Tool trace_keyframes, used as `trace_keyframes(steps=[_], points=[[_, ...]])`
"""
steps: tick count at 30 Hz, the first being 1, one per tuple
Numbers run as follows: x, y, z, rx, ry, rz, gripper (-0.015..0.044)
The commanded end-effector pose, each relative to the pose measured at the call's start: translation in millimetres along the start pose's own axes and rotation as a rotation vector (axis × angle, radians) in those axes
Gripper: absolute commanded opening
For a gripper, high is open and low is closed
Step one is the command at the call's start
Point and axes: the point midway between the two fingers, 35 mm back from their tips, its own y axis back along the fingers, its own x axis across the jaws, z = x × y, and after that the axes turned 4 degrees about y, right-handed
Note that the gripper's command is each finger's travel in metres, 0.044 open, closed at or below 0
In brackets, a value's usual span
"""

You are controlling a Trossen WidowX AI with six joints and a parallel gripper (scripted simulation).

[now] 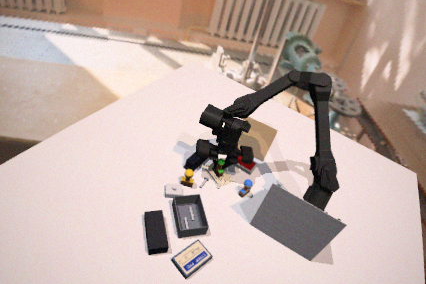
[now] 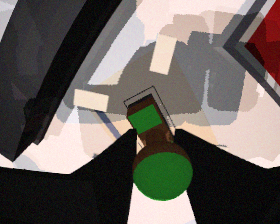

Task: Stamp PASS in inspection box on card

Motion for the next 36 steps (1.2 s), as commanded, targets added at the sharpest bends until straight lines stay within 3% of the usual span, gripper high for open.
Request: trace_keyframes(steps=[1,36], points=[[-1,-2,1,-0.003,0.0,-0.004,0.0],[1,19,1,-0.001,0.0,-0.003,0.0]])
